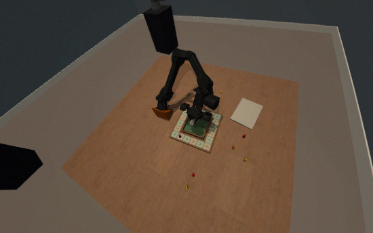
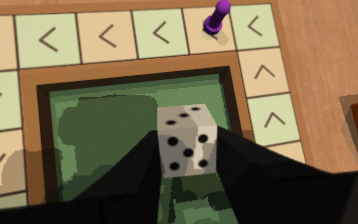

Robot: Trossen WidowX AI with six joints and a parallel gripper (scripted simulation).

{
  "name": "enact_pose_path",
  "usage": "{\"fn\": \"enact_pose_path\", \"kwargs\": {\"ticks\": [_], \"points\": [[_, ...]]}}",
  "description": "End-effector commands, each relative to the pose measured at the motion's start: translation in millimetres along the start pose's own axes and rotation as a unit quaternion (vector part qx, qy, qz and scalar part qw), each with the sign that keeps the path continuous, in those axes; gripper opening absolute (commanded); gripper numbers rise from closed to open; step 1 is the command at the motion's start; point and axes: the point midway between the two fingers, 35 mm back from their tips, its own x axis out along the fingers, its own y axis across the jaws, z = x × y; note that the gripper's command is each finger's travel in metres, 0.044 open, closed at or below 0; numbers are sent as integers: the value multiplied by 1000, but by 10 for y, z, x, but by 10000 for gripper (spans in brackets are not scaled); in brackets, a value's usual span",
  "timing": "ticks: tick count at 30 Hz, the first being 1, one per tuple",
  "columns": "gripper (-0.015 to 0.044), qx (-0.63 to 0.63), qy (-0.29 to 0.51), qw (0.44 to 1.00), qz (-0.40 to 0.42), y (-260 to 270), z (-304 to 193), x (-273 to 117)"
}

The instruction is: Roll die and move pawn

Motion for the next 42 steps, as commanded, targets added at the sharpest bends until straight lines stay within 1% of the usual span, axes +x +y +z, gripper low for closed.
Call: {"fn": "enact_pose_path", "kwargs": {"ticks": [1,6,8,11,13,15,17,38,42], "points": [[0,10,-69,997,13,-1,7,-1],[0,21,-140,989,38,-3,-3,3],[0,24,-157,986,46,-2,-6,-1],[0,25,-159,986,47,3,-8,-18],[0,25,-159,986,47,34,-25,-136],[0,25,-159,986,48,74,-61,-344],[0,25,-159,986,48,86,-78,-427],[0,22,-157,986,47,71,-86,-401],[105,22,-157,986,47,71,-86,-401]]}}
